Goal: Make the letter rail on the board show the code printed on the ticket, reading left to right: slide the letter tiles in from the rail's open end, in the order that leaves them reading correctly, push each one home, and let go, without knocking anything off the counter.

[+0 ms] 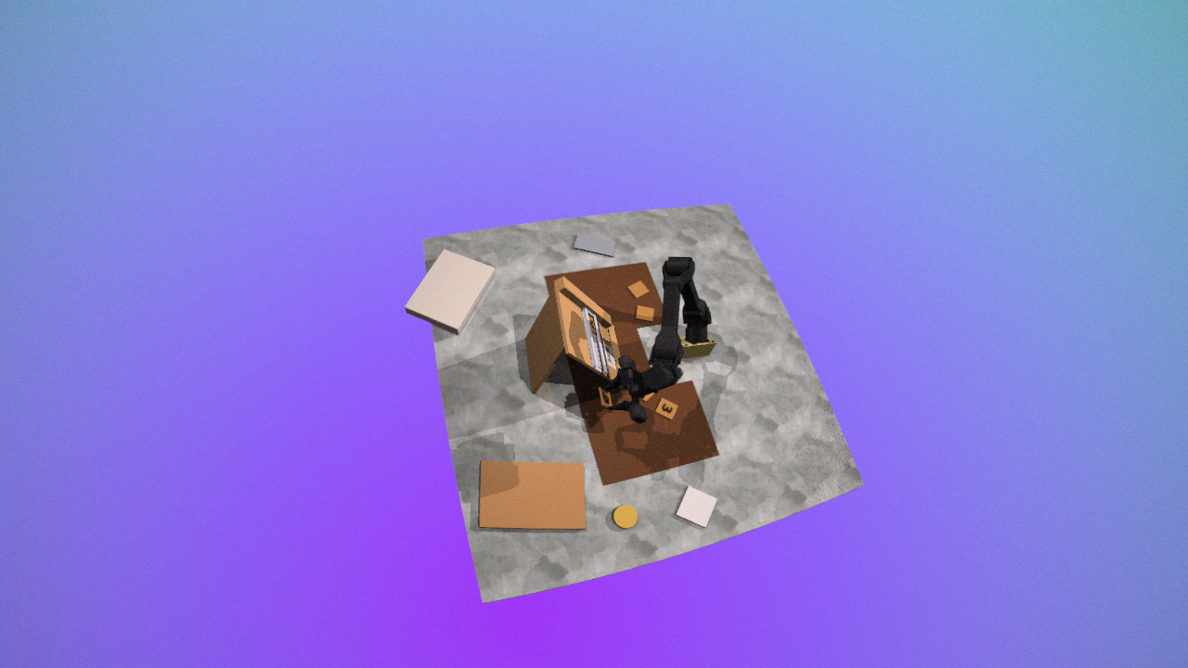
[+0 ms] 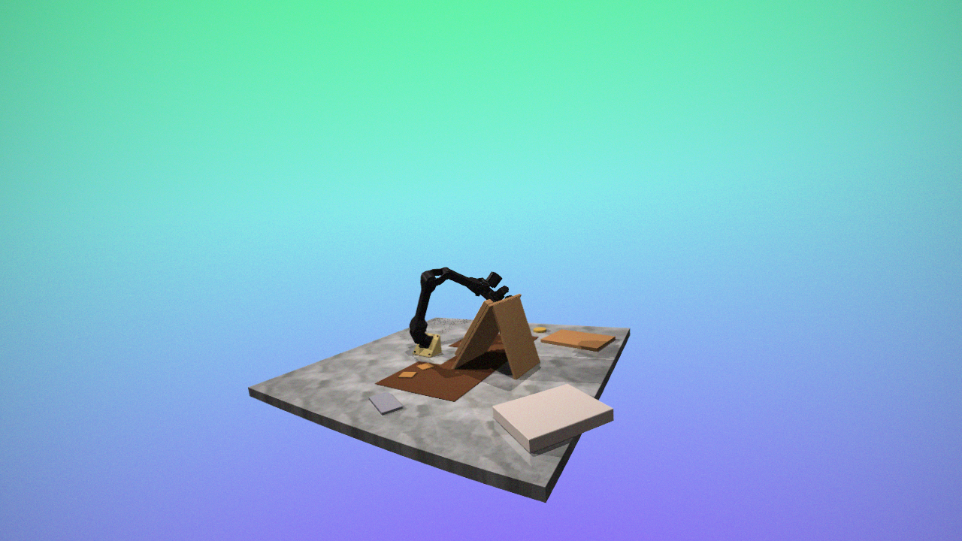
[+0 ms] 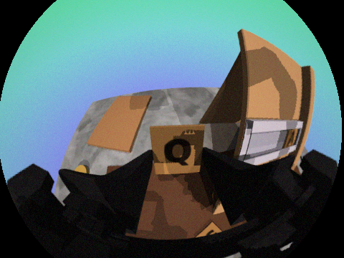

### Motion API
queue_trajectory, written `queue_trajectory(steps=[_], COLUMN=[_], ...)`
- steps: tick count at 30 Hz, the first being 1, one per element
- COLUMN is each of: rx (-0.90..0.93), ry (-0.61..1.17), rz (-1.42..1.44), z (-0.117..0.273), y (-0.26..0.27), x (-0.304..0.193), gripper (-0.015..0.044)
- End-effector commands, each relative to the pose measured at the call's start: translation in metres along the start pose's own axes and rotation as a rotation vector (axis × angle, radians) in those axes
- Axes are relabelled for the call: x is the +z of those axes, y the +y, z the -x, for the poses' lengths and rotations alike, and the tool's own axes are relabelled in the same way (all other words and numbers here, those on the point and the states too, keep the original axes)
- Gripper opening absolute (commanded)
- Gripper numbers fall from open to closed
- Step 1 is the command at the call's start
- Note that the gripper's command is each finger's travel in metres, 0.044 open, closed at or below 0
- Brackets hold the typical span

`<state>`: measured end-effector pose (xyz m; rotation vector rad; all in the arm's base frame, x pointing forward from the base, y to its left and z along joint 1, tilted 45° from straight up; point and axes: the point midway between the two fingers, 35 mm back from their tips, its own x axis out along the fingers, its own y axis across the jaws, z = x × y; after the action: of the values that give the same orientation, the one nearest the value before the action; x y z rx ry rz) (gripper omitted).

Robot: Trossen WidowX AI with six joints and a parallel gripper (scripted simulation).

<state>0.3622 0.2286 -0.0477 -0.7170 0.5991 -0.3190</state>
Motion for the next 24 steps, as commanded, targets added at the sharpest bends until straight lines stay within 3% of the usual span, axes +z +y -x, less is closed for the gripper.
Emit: queue_trajectory(steps=[1,24], rx=[0.005,0.005], ry=[-0.002,-0.002], rz=[0.002,0.003], z=[0.001,0.000], y=[0.001,-0.011], x=[0.000,0.001], gripper=[0.0000,0.0000])
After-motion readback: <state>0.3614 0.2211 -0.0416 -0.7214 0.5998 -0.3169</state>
